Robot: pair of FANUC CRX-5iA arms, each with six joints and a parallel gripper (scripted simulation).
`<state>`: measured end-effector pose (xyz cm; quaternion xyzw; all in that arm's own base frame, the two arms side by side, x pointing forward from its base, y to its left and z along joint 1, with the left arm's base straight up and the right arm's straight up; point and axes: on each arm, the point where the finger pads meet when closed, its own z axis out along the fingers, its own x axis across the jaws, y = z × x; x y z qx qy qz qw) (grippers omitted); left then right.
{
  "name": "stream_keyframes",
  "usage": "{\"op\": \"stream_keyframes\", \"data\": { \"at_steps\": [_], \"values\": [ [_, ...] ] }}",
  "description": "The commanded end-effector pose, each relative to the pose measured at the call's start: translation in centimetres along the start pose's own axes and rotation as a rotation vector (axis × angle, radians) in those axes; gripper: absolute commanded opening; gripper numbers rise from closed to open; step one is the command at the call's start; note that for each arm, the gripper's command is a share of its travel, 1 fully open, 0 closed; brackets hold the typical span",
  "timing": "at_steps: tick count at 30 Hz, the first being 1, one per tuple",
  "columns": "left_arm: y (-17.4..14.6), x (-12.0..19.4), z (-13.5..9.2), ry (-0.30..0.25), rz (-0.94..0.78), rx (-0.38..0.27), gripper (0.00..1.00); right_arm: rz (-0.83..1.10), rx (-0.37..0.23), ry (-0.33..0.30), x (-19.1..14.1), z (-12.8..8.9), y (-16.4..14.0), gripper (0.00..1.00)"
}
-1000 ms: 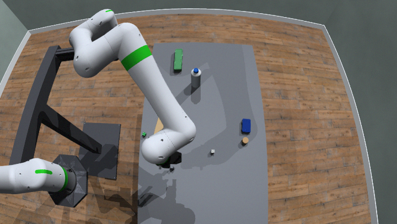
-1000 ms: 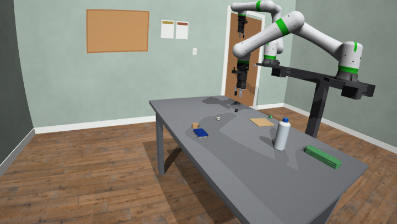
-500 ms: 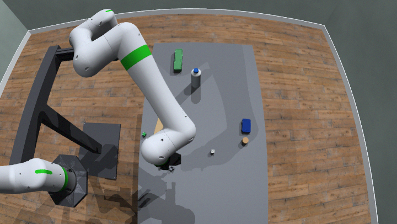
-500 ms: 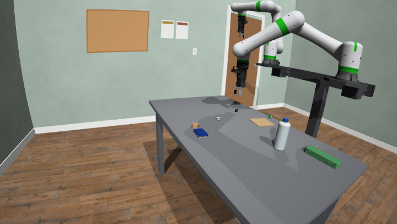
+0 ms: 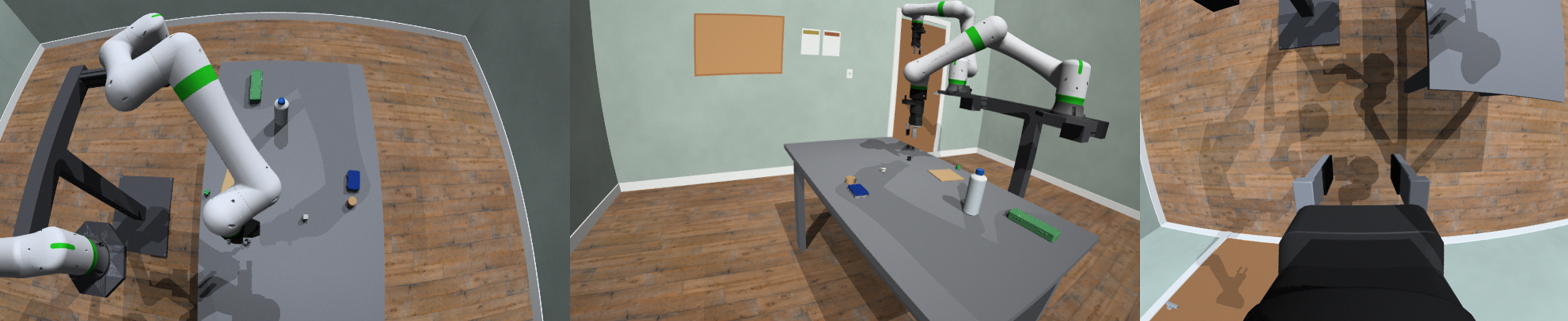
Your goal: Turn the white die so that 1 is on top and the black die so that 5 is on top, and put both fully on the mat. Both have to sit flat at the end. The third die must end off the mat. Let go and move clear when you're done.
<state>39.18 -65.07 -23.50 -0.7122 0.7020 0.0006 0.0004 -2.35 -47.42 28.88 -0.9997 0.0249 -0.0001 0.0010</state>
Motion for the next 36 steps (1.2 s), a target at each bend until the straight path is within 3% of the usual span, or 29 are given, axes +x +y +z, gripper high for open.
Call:
{"op": "stream_keyframes", "data": {
  "at_steps": [1,4,12,16,36],
  "values": [
    [0.0,0.1,0.4,0.001,0.000,0.000,1.00,0.000,-0.002,0.000,0.0,-0.1,0.0,1.00],
    [0.0,0.1,1.4,0.001,0.000,0.000,1.00,0.000,-0.002,0.000,0.0,-0.1,0.0,1.00],
    [0.0,0.2,7.8,0.001,0.000,0.000,1.00,0.000,-0.002,0.000,0.0,-0.1,0.0,1.00],
    [0.0,0.3,10.0,0.001,0.000,0.000,1.00,0.000,-0.002,0.000,0.0,-0.1,0.0,1.00],
    [0.0,0.3,10.7,0.001,0.000,0.000,1.00,0.000,-0.002,0.000,0.0,-0.1,0.0,1.00]
  ]
}}
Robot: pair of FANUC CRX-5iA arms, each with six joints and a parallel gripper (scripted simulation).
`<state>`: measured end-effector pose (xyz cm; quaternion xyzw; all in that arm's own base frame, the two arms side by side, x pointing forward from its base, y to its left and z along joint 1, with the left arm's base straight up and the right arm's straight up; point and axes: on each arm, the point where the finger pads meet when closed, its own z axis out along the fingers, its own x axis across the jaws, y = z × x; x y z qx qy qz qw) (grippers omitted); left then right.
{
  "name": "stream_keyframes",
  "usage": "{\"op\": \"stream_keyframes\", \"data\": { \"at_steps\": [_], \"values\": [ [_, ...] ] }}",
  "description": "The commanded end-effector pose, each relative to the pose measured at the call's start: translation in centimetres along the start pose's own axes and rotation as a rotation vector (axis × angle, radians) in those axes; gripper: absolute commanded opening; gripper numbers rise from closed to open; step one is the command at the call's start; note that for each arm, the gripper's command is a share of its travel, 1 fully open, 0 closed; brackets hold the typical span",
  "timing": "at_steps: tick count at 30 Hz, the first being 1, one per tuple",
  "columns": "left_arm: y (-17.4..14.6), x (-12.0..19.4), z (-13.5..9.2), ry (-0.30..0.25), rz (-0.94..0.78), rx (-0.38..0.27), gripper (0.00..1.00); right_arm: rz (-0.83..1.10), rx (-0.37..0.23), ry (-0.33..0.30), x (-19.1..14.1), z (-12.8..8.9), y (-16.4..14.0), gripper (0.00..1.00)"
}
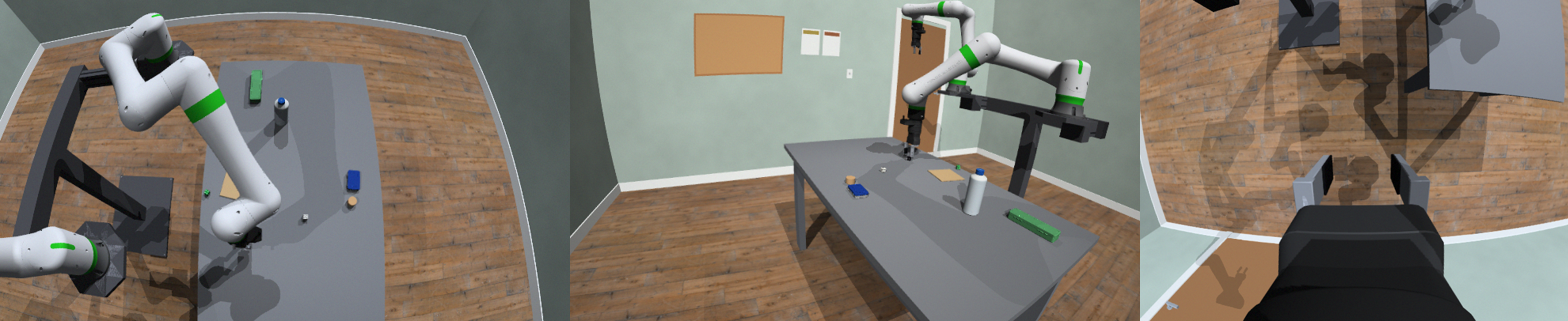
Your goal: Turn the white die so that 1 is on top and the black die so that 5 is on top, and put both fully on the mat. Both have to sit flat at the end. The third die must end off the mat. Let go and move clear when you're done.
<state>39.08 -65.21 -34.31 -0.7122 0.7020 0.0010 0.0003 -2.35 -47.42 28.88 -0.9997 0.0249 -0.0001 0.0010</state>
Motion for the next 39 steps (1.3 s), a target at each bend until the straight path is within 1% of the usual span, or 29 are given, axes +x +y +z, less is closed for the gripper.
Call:
{"op": "stream_keyframes", "data": {
  "at_steps": [1,28,34,39],
  "values": [
    [-0.1,0.1,-0.1,0.002,0.000,0.001,1.00,0.000,-0.002,0.000,0.0,-0.1,0.0,1.00],
    [-0.2,0.0,-0.1,0.002,0.000,0.001,1.00,0.000,-0.002,0.000,0.0,-0.1,0.0,1.00],
    [-0.9,-0.3,-0.1,0.002,0.000,0.001,1.00,0.000,-0.002,0.000,0.0,-0.1,0.0,1.00],
    [-3.1,-1.3,-0.1,0.002,0.000,0.001,1.00,0.000,-0.002,0.000,0.0,-0.1,0.0,1.00]
  ]
}}
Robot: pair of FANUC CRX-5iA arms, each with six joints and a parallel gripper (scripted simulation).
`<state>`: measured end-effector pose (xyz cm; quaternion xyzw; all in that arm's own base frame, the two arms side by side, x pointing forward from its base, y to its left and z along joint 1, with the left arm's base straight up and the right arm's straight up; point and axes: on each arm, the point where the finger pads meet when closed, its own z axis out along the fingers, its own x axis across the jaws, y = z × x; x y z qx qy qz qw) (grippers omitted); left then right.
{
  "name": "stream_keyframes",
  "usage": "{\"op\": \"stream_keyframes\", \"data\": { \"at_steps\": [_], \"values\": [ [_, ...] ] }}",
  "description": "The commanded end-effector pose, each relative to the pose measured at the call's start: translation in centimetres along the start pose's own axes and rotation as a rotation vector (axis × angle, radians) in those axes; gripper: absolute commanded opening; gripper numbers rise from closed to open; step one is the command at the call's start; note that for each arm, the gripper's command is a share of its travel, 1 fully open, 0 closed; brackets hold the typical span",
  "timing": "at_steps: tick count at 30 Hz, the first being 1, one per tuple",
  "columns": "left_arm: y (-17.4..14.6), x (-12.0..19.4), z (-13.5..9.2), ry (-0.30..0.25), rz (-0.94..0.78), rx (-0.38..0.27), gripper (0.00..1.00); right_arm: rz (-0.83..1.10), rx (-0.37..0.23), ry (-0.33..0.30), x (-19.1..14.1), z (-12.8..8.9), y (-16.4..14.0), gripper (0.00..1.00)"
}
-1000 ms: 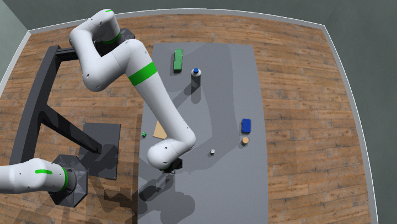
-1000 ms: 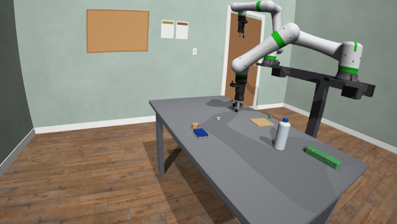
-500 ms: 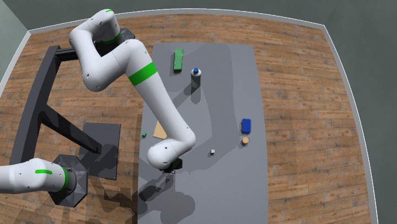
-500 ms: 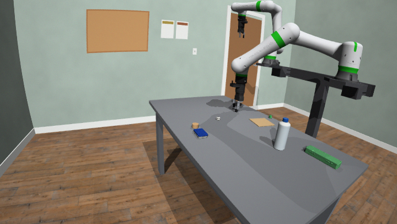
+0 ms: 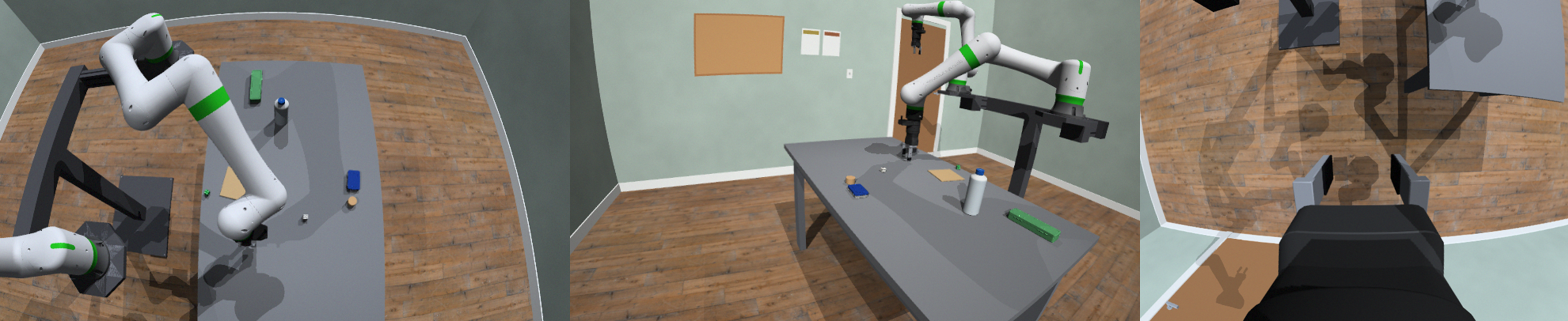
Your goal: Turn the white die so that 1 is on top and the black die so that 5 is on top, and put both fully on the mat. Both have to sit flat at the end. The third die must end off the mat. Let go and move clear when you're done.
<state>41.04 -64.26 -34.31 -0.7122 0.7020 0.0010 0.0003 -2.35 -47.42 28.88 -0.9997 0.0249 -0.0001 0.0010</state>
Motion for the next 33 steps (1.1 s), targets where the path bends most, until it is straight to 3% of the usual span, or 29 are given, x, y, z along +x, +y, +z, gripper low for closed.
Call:
{"op": "stream_keyframes", "data": {
  "at_steps": [1,10,12,21,33],
  "values": [
    [-1.7,-0.7,-0.1,0.002,0.000,0.001,1.00,0.000,-0.002,0.000,0.0,-0.1,0.0,1.00],
    [-10.1,-4.5,-0.1,0.002,0.000,0.001,1.00,0.000,-0.002,0.000,0.0,-0.1,0.0,1.00],
    [-10.1,-4.5,-0.1,0.002,0.000,0.001,1.00,0.000,-0.002,0.000,0.0,-0.1,0.0,1.00],
    [-17.5,-8.0,-0.1,0.002,0.000,0.001,1.00,0.000,-0.002,0.000,0.0,-0.1,0.0,1.00],
    [-21.4,-9.8,-0.1,0.002,0.000,0.001,1.00,0.000,-0.002,0.000,0.0,-0.1,0.0,1.00]
  ]
}}
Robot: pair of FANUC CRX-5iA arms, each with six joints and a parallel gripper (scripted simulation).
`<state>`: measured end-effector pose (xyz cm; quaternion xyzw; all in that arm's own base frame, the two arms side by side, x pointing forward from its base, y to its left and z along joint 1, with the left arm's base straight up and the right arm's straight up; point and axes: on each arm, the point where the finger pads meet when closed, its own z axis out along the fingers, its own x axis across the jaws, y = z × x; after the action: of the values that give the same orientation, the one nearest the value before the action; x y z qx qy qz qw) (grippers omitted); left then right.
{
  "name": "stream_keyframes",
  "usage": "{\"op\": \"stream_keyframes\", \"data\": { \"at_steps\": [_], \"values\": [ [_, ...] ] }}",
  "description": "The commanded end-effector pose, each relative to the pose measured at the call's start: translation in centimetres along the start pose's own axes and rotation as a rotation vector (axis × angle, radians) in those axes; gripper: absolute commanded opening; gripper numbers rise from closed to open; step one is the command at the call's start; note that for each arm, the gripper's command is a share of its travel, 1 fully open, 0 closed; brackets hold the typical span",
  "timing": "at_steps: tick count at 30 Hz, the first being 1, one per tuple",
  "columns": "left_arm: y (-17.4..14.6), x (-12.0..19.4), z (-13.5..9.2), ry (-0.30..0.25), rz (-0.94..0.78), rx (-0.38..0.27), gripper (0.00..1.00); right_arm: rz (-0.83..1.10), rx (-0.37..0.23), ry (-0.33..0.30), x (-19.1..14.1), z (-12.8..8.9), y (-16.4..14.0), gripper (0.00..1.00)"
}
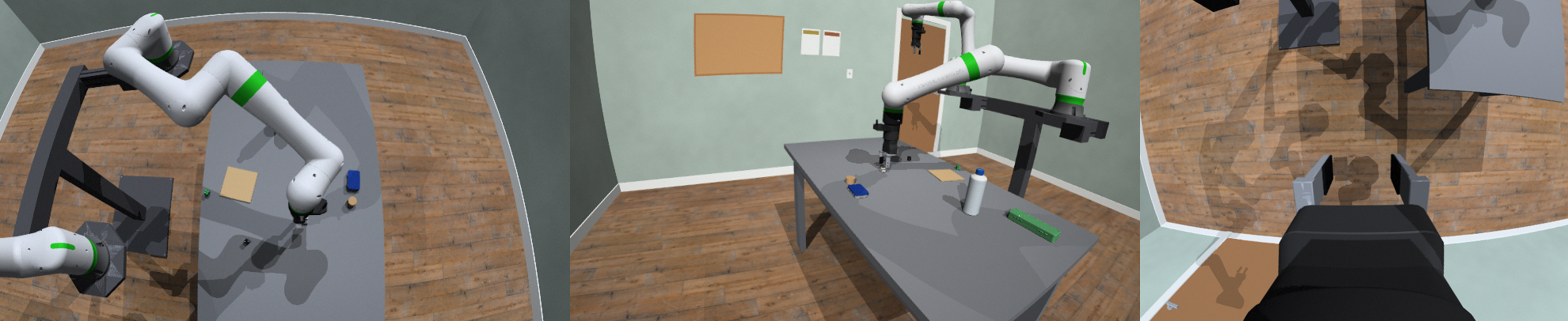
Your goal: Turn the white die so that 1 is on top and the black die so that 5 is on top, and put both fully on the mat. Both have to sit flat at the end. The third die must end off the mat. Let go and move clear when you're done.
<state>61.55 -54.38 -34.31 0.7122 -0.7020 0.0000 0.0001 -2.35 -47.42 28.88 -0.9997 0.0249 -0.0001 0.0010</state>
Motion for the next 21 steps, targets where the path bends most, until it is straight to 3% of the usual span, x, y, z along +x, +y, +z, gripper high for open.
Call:
{"op": "stream_keyframes", "data": {
  "at_steps": [1,21],
  "values": [
    [-0.89,-0.25,-0.14,0.000,0.000,0.000,1.00,0.000,-0.002,0.000,-0.02,-0.09,0.02,1.00],
    [-1.57,-0.57,-0.14,0.000,0.000,0.000,1.00,0.000,-0.002,0.000,-0.02,-0.09,0.02,1.00]
  ]
}}
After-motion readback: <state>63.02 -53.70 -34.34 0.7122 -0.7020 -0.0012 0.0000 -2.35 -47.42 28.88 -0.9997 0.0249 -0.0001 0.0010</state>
